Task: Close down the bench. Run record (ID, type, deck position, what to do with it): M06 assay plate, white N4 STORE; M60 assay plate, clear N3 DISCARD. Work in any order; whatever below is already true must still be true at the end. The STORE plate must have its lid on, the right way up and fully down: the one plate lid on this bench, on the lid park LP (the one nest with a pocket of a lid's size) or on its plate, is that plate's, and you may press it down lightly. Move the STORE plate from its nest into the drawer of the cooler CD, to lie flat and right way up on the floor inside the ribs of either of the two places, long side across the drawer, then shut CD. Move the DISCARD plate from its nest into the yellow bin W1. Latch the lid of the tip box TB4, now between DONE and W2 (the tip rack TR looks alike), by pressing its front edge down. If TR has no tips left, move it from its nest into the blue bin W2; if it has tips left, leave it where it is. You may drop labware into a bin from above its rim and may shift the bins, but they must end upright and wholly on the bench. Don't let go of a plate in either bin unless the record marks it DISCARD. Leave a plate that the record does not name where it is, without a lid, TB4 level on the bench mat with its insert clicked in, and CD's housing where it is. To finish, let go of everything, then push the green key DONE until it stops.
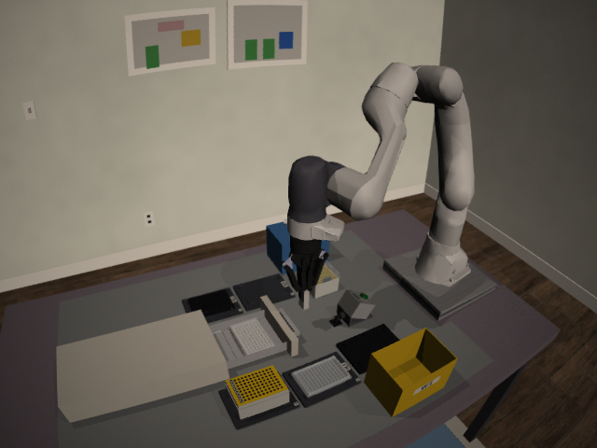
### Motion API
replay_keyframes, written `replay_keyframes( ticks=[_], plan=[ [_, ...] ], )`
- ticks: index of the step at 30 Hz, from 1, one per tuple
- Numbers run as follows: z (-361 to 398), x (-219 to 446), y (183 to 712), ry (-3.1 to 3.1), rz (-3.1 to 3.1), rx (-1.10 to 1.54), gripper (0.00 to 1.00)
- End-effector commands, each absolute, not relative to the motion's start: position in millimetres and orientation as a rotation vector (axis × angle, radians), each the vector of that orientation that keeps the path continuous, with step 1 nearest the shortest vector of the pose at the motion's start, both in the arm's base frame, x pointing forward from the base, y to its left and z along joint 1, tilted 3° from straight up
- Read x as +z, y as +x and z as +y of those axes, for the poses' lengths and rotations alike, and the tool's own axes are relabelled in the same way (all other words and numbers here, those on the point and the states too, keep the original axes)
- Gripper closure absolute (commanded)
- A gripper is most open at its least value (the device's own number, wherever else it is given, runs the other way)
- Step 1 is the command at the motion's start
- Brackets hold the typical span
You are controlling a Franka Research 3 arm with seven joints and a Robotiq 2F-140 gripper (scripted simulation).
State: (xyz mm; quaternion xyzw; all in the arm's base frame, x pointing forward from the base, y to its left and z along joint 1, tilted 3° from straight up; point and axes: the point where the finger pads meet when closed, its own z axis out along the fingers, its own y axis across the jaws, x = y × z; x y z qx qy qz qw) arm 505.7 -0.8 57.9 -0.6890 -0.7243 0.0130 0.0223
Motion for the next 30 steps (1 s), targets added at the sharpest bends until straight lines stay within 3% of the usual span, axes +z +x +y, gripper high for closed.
replay_keyframes(
  ticks=[1, 30],
  plan=[
    [0, 52, 506, -2.149, -2.234, 0.037, 1.00],
    [0, 19, 504, -2.149, -2.234, 0.037, 1.00]
  ],
)
